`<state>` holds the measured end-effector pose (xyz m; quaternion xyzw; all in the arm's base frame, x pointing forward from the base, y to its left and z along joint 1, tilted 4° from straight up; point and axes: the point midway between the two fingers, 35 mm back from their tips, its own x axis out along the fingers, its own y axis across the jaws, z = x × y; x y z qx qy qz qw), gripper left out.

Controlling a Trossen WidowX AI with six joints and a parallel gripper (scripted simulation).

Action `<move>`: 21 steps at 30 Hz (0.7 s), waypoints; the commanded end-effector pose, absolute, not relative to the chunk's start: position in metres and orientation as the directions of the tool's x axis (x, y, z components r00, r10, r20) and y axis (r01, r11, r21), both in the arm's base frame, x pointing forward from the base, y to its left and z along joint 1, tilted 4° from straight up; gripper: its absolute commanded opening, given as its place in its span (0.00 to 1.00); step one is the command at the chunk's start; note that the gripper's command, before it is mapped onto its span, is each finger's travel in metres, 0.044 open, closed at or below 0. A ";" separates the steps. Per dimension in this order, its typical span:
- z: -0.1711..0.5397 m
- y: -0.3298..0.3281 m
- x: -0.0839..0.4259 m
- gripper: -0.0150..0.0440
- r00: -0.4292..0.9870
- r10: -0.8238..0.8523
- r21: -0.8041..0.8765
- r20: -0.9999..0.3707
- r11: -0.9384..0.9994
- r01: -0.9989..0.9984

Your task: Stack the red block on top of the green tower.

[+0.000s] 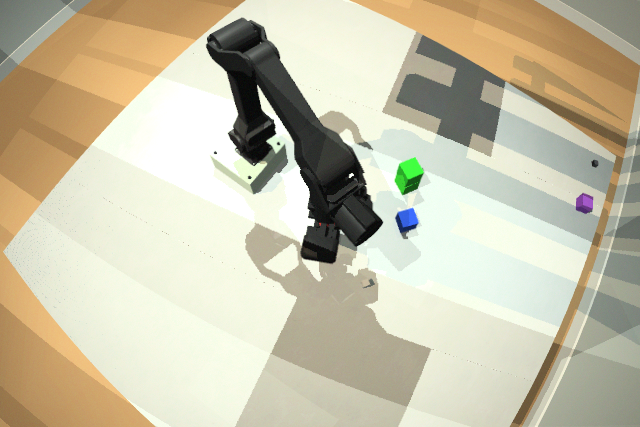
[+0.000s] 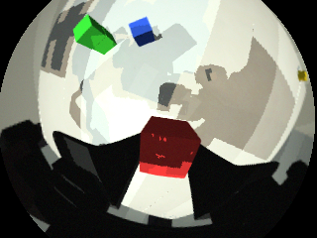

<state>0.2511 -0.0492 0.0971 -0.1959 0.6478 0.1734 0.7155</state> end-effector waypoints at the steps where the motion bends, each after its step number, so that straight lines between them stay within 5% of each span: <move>1: 0.118 -0.049 0.248 0.25 0.099 -0.008 -0.058 -0.995 0.861 -0.506; 21: 0.129 -0.010 0.275 0.25 0.098 -0.003 -0.053 -0.995 0.861 -0.506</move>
